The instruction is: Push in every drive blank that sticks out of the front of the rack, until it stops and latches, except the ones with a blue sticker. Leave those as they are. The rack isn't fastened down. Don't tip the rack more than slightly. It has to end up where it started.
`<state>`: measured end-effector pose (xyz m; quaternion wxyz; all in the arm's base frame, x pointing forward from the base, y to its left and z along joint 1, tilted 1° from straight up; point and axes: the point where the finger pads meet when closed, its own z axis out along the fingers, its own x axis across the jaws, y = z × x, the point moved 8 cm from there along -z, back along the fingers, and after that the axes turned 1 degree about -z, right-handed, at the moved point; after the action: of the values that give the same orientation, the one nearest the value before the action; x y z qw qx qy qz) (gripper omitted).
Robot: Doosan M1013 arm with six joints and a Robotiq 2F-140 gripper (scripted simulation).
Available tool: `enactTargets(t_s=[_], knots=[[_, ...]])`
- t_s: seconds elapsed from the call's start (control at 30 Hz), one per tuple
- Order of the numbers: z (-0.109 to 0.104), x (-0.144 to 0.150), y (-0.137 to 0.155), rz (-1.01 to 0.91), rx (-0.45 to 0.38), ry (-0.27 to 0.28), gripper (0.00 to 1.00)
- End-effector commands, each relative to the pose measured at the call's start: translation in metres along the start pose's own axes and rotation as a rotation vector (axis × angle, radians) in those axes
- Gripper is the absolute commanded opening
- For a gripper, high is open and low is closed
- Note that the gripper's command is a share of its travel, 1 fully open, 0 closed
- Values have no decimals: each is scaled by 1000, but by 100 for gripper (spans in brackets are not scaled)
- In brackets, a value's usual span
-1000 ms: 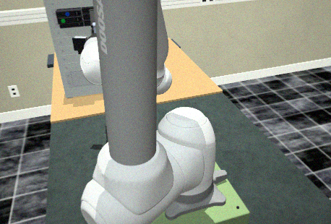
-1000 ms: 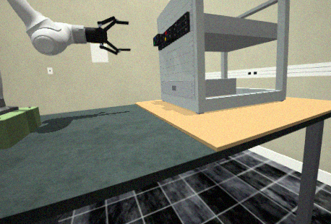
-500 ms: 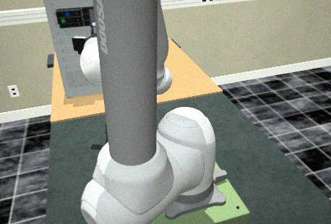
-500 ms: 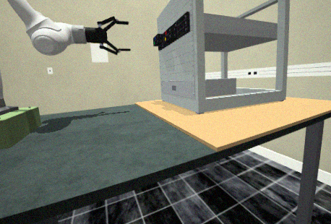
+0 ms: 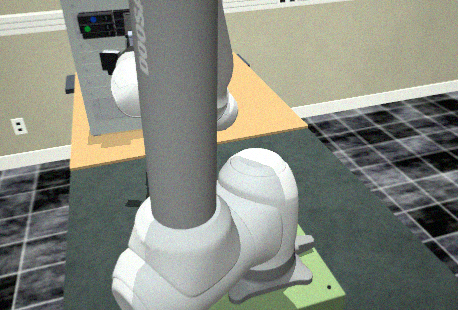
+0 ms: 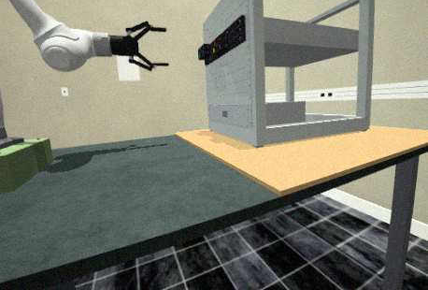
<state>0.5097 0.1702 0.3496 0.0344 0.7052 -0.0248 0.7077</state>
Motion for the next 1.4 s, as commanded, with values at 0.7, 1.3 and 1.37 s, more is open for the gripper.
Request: enactTargets(t_s=[0.7,1.3,1.37], knots=[[-1,1,-1,-1,6,6,100],[19,0,11,-1,6,6,100],[25,0,15,-1,6,6,100]])
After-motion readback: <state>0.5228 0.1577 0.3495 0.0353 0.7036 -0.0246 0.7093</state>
